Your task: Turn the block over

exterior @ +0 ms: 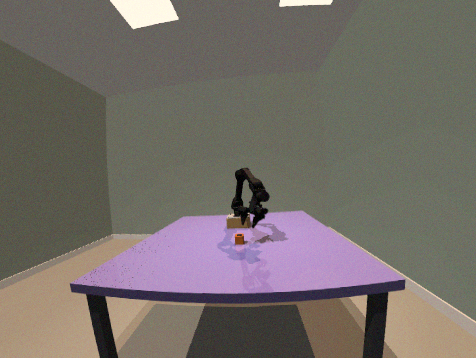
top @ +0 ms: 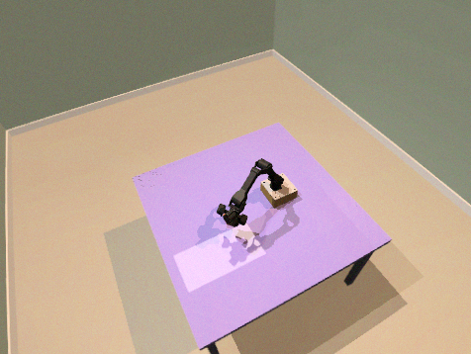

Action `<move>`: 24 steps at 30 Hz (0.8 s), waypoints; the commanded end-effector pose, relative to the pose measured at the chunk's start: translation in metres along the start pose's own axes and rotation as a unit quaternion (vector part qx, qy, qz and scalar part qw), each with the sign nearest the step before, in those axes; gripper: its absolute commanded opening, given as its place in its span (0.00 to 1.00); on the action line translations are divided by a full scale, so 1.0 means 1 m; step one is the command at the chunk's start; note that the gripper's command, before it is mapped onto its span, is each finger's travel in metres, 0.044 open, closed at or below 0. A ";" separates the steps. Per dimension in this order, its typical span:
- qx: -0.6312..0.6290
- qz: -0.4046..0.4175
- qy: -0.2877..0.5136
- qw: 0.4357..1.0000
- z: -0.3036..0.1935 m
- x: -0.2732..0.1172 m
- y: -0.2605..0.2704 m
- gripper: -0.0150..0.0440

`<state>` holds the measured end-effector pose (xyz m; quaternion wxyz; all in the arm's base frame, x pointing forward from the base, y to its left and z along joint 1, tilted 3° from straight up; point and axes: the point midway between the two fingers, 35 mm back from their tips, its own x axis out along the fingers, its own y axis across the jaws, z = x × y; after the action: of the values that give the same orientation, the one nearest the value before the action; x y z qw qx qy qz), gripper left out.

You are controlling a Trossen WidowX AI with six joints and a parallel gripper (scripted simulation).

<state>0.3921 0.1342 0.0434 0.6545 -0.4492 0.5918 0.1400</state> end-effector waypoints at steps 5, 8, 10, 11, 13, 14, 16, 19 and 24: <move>0.381 0.211 0.046 0.899 -0.061 0.008 -0.033 1.00; 0.381 0.211 0.046 0.899 -0.061 0.008 -0.033 1.00; 0.381 0.211 0.046 0.899 -0.061 0.008 -0.033 1.00; 0.381 0.211 0.046 0.899 -0.061 0.008 -0.033 1.00; 0.381 0.211 0.046 0.899 -0.061 0.008 -0.033 1.00; 0.381 0.211 0.046 0.899 -0.061 0.008 -0.034 1.00; 0.381 0.211 0.046 0.899 -0.061 0.008 -0.034 1.00; 0.381 0.211 0.046 0.899 -0.059 0.029 -0.024 1.00; 0.381 0.211 0.046 0.899 -0.059 0.039 -0.019 1.00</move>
<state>0.3786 0.0658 0.0308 0.7040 -0.0403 0.7088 0.0183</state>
